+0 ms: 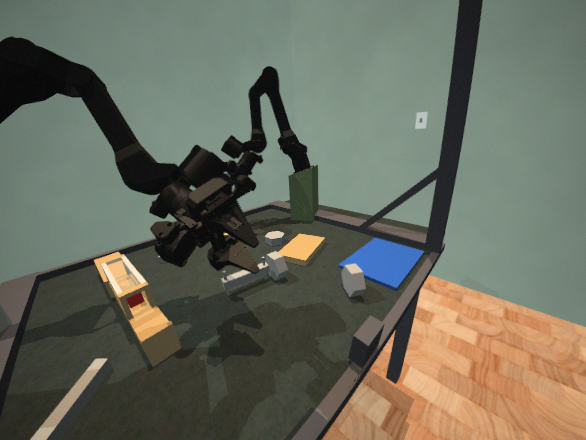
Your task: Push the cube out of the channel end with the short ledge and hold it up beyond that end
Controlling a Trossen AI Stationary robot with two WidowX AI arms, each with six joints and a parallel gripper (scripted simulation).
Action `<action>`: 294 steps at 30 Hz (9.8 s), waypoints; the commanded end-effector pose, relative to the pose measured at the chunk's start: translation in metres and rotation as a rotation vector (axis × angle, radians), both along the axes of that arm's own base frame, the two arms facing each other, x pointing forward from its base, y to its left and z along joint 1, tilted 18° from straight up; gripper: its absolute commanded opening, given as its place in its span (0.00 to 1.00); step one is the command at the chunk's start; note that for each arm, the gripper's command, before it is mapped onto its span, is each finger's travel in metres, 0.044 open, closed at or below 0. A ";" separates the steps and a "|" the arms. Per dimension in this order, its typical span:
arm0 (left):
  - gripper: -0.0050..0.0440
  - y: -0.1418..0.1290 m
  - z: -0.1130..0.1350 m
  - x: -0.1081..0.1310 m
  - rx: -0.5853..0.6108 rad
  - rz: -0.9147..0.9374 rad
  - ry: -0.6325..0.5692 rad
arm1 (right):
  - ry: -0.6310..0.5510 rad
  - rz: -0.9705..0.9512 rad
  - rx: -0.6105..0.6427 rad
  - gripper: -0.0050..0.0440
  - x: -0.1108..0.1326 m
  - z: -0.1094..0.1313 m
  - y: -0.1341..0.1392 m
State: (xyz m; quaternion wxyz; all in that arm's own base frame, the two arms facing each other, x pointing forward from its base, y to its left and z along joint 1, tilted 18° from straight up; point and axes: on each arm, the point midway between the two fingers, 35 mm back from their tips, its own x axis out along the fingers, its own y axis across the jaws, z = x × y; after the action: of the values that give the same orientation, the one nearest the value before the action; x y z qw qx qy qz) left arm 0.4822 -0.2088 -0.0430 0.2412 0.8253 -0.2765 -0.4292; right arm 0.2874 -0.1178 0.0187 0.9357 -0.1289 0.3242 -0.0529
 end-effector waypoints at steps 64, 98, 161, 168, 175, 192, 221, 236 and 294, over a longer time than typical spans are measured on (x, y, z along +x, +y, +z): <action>0.41 -0.024 -0.074 -0.130 0.226 0.599 0.647 | -0.398 0.033 0.058 0.92 0.060 0.167 0.053; 0.41 0.025 -0.092 -0.241 0.534 1.161 0.661 | -0.745 0.118 0.260 0.92 0.025 0.318 0.119; 0.10 0.042 -0.145 -0.234 0.543 1.162 0.661 | -0.745 0.118 0.260 0.92 0.025 0.318 0.119; 0.10 0.041 -0.143 -0.234 0.543 1.162 0.661 | -0.745 0.118 0.260 0.92 0.025 0.318 0.119; 0.10 0.039 -0.135 -0.235 0.543 1.162 0.661 | -0.745 0.118 0.260 0.92 0.025 0.318 0.119; 0.10 0.029 -0.107 -0.237 0.527 1.160 0.659 | -0.745 0.118 0.260 0.92 0.025 0.318 0.119; 0.10 0.015 -0.065 -0.242 0.515 1.156 0.663 | -0.745 0.118 0.260 0.92 0.025 0.318 0.119; 0.10 0.039 -0.029 -0.214 0.466 1.223 0.695 | -0.745 0.118 0.260 0.92 0.025 0.318 0.119; 0.10 0.360 0.114 -0.239 0.021 1.863 0.730 | -0.745 0.118 0.260 0.92 0.025 0.318 0.119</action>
State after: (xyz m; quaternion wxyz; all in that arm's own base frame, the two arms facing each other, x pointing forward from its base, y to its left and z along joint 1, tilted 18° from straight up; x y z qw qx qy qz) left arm 0.2562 0.1295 0.0558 0.5266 0.5346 0.5736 -0.3284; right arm 0.3143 0.0011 0.3288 0.9995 -0.0003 -0.0310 0.0001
